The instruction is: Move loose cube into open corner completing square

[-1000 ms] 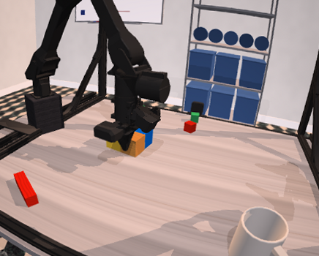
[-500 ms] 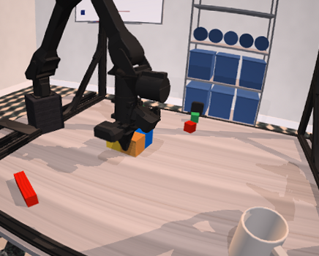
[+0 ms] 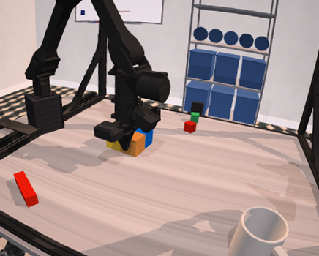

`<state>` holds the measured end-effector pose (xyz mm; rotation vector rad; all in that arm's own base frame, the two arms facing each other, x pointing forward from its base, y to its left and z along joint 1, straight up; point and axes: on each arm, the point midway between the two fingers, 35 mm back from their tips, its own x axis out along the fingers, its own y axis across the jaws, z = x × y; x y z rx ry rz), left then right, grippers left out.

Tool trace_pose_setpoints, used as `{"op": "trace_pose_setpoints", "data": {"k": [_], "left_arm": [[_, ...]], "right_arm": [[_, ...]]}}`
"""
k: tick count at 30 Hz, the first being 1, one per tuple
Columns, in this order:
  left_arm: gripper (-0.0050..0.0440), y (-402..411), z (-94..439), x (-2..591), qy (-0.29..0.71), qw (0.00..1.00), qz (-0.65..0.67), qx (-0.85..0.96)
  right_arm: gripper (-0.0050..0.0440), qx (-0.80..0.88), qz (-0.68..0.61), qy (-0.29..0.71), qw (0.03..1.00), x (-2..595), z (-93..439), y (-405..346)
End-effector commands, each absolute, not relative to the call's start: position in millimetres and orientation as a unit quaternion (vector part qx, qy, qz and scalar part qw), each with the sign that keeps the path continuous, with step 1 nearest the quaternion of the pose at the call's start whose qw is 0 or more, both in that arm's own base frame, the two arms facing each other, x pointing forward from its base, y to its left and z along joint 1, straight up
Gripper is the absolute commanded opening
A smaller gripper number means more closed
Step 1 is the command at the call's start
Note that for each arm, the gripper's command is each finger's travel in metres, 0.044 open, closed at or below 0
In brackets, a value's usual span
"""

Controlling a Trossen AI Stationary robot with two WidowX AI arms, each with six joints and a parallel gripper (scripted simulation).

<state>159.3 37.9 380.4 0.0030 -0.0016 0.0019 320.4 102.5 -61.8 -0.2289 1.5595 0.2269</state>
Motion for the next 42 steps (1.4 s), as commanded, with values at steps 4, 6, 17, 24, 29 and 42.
{"op": "trace_pose_setpoints", "data": {"k": [4,6,17,24,29,42], "left_arm": [[0.0400,38,380,159,-0.001,1.000,0.000,0.000],[0.0400,38,380,159,-0.001,1.000,0.000,0.000],[0.0400,38,380,159,-0.001,1.000,0.000,0.000],[0.0400,38,380,159,-0.001,1.000,0.000,0.000],[0.0400,38,380,159,-0.001,1.000,0.000,0.000],[0.0400,38,380,159,-0.001,1.000,0.000,0.000]], "right_arm": [[0.0000,-0.102,0.102,0.700,0.700,324,-62,91],[0.0000,-0.102,0.102,0.700,0.700,328,-62,81],[0.0000,-0.103,0.102,0.700,0.699,335,-59,56],[0.0000,-0.101,0.100,0.700,0.700,333,-12,59],[0.0000,-0.101,0.100,0.700,0.700,333,-12,59],[0.0000,0.116,-0.117,0.698,0.697,364,-12,99]]}}
